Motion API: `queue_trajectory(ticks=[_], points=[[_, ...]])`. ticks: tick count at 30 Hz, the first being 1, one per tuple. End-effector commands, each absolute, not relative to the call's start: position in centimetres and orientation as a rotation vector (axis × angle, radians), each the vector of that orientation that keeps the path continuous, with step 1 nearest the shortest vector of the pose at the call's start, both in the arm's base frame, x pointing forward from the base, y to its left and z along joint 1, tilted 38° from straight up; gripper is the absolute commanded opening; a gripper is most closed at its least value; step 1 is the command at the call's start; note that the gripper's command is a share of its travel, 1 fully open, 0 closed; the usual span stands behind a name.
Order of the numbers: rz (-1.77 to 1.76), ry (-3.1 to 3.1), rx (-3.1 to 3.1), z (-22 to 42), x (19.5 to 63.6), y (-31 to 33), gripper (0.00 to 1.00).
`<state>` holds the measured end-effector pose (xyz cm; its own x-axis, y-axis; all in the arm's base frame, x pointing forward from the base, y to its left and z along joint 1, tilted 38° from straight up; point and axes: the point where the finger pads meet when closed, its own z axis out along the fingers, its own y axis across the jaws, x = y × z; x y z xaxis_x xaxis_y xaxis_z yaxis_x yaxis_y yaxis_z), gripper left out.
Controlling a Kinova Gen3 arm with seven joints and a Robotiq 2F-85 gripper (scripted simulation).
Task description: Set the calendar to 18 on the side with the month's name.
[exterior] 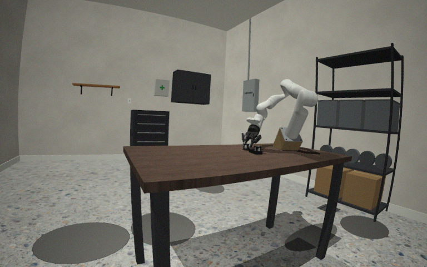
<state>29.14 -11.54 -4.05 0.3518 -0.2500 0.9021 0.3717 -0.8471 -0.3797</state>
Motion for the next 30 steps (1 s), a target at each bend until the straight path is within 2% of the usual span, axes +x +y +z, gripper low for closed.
queue_trajectory(ticks=[1,30], points=[[-1.528,-0.106,-2.086,-4.04,29.12,-11.6,0.28],[-1.528,-0.106,-2.086,-4.41,29.3,-11.35,0.28]])
